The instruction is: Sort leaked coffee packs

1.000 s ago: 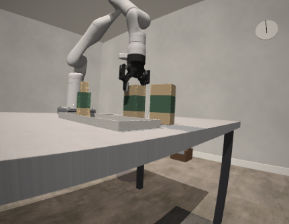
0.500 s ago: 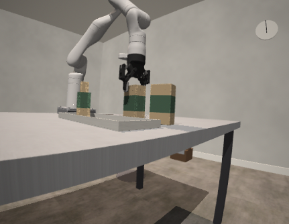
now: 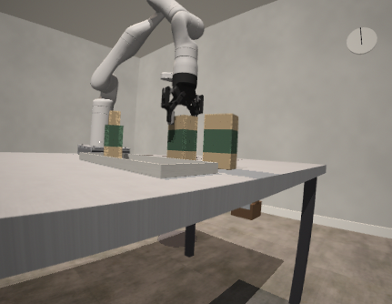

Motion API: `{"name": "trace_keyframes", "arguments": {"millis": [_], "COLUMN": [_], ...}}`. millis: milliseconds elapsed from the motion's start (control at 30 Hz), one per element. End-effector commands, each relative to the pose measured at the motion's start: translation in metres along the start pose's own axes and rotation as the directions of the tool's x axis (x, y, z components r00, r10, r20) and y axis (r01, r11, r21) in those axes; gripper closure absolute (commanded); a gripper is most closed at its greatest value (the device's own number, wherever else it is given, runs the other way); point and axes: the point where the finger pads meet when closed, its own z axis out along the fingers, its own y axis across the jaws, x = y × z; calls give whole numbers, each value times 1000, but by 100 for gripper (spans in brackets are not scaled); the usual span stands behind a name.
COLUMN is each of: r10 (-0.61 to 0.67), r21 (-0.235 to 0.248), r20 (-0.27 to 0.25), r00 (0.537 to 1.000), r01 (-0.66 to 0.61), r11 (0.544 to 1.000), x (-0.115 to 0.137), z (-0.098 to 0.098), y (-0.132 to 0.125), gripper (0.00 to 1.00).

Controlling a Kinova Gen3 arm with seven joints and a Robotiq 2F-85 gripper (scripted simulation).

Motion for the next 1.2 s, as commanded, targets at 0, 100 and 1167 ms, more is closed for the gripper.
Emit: {"name": "trace_keyframes", "arguments": {"millis": [0,100,1167], "r10": [0,0,-71], "r21": [-1,-1,2], "r20": [3,3,4], "r00": [1000,1000,997], "r01": [0,0,71], "r11": [1000,1000,997], "x": [-1,-1,-25], "z": [-4,-7,-79], "y": [0,0,9], "gripper": [15,15,15]}}
